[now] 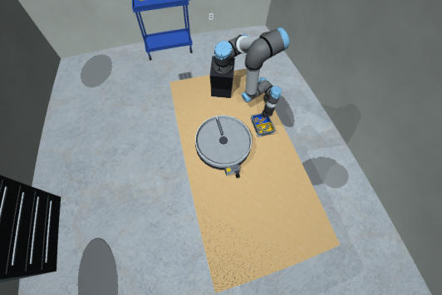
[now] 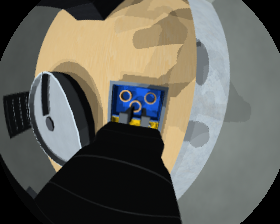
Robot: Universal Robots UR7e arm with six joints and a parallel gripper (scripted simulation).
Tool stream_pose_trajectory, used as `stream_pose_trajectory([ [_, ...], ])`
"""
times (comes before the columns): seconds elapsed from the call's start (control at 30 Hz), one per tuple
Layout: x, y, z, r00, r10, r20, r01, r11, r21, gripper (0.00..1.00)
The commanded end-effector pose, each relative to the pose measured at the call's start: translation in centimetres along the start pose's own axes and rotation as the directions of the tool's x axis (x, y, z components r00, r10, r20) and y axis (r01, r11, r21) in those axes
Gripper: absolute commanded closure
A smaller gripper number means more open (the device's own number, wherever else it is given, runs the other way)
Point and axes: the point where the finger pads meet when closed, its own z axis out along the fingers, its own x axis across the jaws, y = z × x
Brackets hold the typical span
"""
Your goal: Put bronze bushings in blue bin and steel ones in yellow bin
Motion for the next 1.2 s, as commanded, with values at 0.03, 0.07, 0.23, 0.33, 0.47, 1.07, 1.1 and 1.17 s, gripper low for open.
stream_pose_trajectory([
  [0.03, 0.0, 0.1, -4.8, 1.000, 0.000, 0.000, 0.000, 1.000, 0.000, 0.58],
  [0.07, 0.0, 0.1, -5.0, 1.000, 0.000, 0.000, 0.000, 1.000, 0.000, 0.58],
  [0.23, 0.0, 0.1, -5.0, 1.000, 0.000, 0.000, 0.000, 1.000, 0.000, 0.58],
  [0.33, 0.0, 0.1, -5.0, 1.000, 0.000, 0.000, 0.000, 1.000, 0.000, 0.58],
  [0.47, 0.0, 0.1, -5.0, 1.000, 0.000, 0.000, 0.000, 1.000, 0.000, 0.58],
  [1.07, 0.0, 0.1, -4.9, 1.000, 0.000, 0.000, 0.000, 1.000, -0.001, 0.58],
  [1.1, 0.0, 0.1, -4.9, 1.000, 0.000, 0.000, 0.000, 1.000, -0.001, 0.58],
  [1.17, 0.0, 0.1, -4.9, 1.000, 0.000, 0.000, 0.000, 1.000, -0.001, 0.58],
])
